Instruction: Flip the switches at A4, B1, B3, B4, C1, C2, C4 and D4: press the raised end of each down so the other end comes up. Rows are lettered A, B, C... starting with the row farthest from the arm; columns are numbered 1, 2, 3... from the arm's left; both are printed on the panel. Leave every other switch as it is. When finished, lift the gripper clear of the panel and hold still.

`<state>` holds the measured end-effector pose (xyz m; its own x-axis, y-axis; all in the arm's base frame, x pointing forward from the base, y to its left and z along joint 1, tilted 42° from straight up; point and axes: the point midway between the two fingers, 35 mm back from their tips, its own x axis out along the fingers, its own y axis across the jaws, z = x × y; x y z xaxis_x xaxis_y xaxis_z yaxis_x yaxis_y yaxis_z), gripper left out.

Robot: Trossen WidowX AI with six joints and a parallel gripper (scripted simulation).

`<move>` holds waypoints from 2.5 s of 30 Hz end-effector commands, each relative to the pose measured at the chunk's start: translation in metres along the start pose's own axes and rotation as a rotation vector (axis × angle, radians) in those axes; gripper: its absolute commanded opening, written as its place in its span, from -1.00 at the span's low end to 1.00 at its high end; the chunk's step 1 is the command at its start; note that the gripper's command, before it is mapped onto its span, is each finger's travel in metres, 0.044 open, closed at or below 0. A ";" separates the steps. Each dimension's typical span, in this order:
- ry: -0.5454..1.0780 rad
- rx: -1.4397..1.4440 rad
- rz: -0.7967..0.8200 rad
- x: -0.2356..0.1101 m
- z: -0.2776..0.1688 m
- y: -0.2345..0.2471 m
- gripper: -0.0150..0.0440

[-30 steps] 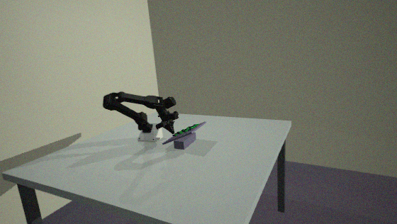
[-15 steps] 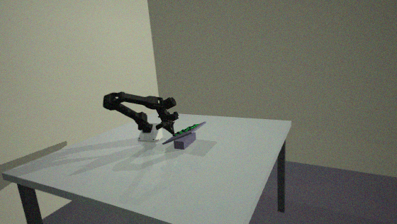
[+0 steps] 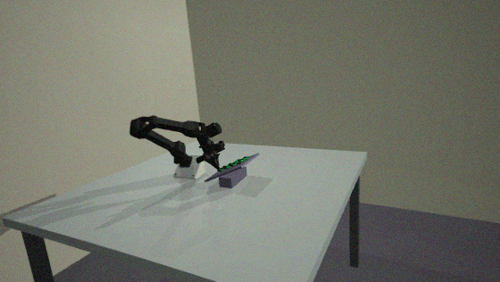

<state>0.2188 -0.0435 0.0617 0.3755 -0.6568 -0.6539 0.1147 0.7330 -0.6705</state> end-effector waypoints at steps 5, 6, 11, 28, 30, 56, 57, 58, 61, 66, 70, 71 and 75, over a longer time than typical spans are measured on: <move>0.003 -0.006 0.004 0.001 -0.001 0.001 -0.49; 0.003 -0.006 0.004 0.002 -0.001 0.001 -0.49; 0.003 -0.006 0.004 0.002 -0.001 0.001 -0.49; 0.003 -0.006 0.004 0.005 -0.002 0.001 -0.49; 0.003 -0.006 0.004 0.005 -0.002 0.001 -0.49; 0.032 -0.008 0.006 -0.058 0.001 0.002 -0.49; 0.032 -0.008 0.006 -0.058 0.001 0.002 -0.49; 0.032 -0.008 0.006 -0.058 0.001 0.002 -0.49; 0.032 -0.007 0.007 -0.060 0.008 0.005 -0.49; 0.030 -0.005 0.008 -0.064 0.056 0.034 -0.49; 0.029 -0.004 0.009 -0.064 0.070 0.045 -0.49; 0.029 -0.004 0.009 -0.064 0.070 0.045 -0.49; 0.029 -0.004 0.009 -0.064 0.070 0.045 -0.49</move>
<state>0.2616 0.0413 0.0974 0.3465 -0.6572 -0.6693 0.1011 0.7355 -0.6699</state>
